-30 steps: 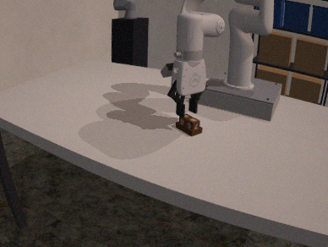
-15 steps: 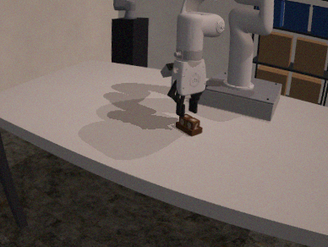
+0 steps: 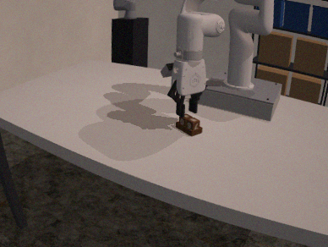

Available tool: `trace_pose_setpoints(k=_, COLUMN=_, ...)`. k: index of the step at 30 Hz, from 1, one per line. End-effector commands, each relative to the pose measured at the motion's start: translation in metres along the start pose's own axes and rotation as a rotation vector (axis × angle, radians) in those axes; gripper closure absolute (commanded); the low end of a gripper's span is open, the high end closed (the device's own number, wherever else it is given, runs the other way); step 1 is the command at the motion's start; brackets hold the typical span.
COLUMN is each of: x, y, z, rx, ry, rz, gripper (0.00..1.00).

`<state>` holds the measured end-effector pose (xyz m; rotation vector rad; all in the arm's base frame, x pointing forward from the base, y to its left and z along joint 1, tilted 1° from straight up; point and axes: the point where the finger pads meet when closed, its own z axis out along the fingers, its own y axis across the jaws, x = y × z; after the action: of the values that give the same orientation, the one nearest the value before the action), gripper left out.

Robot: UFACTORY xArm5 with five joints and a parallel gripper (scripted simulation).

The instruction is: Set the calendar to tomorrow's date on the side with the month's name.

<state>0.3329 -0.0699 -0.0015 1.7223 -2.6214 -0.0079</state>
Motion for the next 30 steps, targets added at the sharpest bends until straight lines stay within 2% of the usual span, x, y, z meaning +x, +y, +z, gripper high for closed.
trace_pose_setpoints(k=1, x=0.000, y=-0.001, z=-0.001, rx=0.003, ry=-0.001, rz=0.000, gripper=0.53)
trace_pose_setpoints(k=11, x=0.000, y=-0.001, z=0.002, rx=0.003, ry=-0.001, rz=0.000, gripper=0.53)
trace_pose_setpoints(k=30, x=0.000, y=-0.001, z=0.024, rx=0.003, ry=-0.001, rz=0.000, gripper=0.53)
